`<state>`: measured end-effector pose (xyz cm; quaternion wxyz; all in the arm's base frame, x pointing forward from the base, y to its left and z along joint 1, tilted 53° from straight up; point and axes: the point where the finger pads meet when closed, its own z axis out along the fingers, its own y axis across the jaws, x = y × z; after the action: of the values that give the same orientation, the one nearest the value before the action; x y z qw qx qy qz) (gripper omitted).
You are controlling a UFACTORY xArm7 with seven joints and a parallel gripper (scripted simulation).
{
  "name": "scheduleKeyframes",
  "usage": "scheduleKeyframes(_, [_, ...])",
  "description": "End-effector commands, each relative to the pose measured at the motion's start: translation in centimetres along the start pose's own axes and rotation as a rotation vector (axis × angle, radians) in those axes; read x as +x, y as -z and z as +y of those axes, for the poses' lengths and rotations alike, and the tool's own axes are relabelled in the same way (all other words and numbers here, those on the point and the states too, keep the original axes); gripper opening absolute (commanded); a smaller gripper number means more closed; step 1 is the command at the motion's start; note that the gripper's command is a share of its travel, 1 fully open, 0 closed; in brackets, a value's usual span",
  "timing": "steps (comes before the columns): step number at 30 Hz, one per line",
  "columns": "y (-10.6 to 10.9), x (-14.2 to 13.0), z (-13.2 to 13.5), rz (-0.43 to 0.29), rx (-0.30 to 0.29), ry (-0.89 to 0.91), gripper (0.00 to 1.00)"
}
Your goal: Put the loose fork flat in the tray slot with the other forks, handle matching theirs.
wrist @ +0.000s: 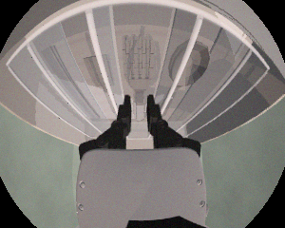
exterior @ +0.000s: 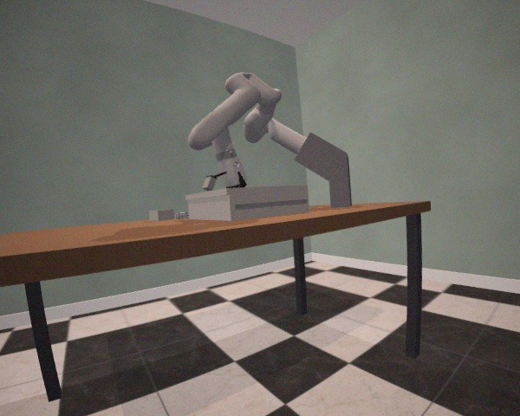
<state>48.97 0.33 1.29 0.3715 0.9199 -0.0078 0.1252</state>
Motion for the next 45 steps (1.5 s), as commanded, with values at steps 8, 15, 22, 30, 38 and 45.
scheduleKeyframes(8, [6.2, -1.4, 0.1, 0.008, 0.002, -0.003, 0.24])
scheduleKeyframes(15, [9.0, -2.2, 0.0, 0.008, 0.002, -0.003, 0.24])
scheduleKeyframes(22, [11.9, -3.0, 0.0, 0.008, 0.002, -0.003, 0.24])
scheduleKeyframes(30, [12.8, -3.3, 0.0, 0.008, 0.002, -0.003, 0.24])
scheduleKeyframes(38, [12.9, -3.3, 0.0, 0.008, 0.002, -0.003, 1.00])
scheduleKeyframes(45, [12.9, -3.3, 0.0, 0.008, 0.002, -0.003, 1.00])
